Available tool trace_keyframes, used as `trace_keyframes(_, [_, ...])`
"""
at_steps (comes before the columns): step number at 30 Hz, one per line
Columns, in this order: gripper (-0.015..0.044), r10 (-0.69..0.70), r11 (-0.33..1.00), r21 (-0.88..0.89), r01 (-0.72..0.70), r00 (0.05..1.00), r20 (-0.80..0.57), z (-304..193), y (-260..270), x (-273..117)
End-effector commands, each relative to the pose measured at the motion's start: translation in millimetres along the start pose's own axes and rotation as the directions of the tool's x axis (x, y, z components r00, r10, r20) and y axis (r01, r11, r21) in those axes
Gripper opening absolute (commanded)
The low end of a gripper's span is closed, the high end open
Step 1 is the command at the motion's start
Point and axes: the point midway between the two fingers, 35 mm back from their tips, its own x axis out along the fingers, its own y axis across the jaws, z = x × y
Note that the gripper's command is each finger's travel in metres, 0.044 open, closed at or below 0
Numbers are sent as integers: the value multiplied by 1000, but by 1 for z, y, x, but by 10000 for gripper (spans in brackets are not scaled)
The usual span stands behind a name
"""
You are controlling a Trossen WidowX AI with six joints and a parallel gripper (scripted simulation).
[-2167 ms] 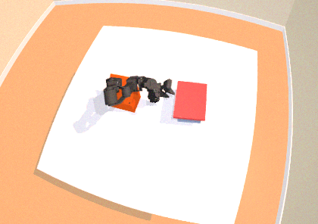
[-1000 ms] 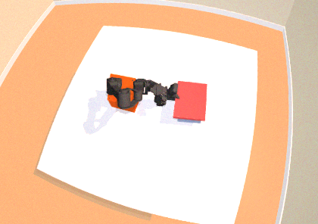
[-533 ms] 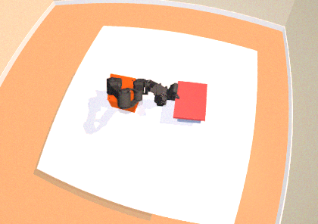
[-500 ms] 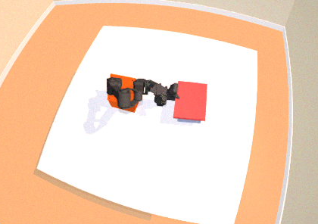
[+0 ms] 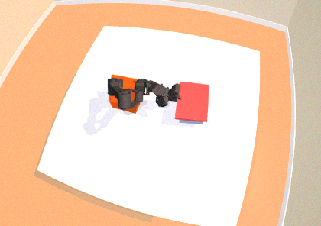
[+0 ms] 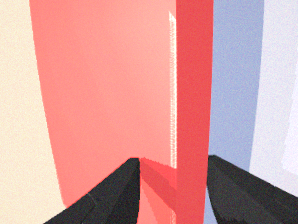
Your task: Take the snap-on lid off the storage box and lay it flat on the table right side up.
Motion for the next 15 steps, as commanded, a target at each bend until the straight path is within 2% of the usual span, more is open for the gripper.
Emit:
trace_keyframes(1, [0,4,1000,2,-4,1000,1,0,2,-2])
trace_keyframes(15, [0,4,1000,2,-4,1000,1,0,4,-4])
